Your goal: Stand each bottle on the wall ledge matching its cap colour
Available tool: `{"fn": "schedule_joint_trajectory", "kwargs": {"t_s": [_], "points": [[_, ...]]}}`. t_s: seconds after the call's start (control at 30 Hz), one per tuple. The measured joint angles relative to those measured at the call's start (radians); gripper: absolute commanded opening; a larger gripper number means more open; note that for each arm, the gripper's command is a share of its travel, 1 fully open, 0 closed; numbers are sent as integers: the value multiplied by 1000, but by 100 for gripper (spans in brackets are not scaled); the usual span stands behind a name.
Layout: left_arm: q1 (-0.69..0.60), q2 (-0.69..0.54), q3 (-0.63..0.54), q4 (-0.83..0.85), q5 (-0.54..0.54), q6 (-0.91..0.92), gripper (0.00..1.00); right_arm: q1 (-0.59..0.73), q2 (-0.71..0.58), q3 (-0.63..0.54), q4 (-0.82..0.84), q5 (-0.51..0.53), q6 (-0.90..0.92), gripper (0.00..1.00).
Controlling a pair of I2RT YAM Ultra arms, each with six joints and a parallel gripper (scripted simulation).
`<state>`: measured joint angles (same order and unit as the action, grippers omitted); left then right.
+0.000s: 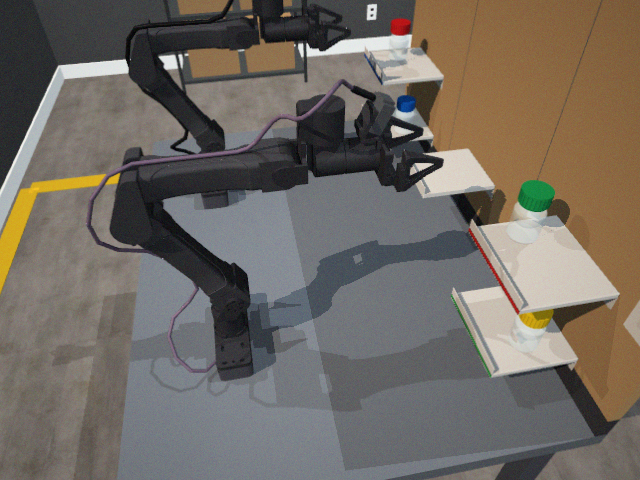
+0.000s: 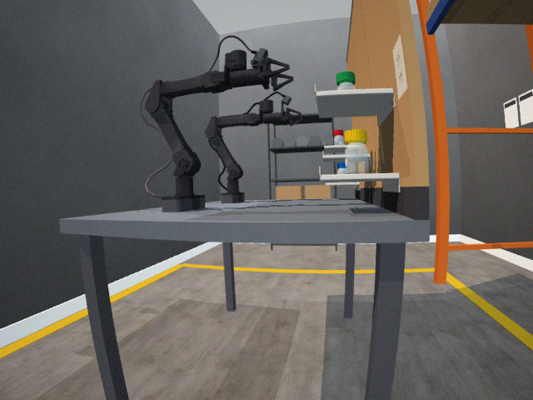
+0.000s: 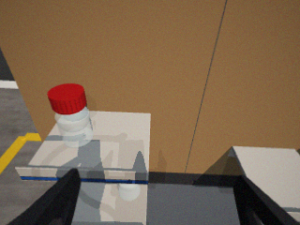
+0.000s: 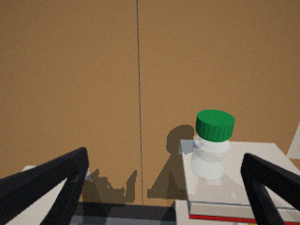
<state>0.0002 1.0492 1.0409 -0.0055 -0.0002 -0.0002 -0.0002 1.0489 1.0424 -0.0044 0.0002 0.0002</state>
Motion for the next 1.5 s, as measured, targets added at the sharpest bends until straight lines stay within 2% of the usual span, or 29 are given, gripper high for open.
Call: {"fn": "schedule_joint_trajectory", "kwargs": {"t_s": [0.63, 0.8, 0.93, 1.1, 1.33, 1.5], "points": [[0, 0, 0, 0, 1, 0, 100, 0, 0, 0, -2, 0, 0, 100], [14, 0, 0, -3, 38, 2, 100, -12, 0, 1, -64, -15, -1, 100], [115, 0, 0, -21, 115, 12, 100, -81, 1, 40, -203, -40, -7, 100], [296, 0, 9, -55, 212, 28, 100, -195, -1, 159, -356, -69, -21, 100], [410, 19, 45, -66, 314, 48, 100, -255, 21, 248, -451, -103, -39, 100], [457, 39, 56, -76, 339, 56, 100, -264, 30, 259, -474, -106, -44, 100]]}}
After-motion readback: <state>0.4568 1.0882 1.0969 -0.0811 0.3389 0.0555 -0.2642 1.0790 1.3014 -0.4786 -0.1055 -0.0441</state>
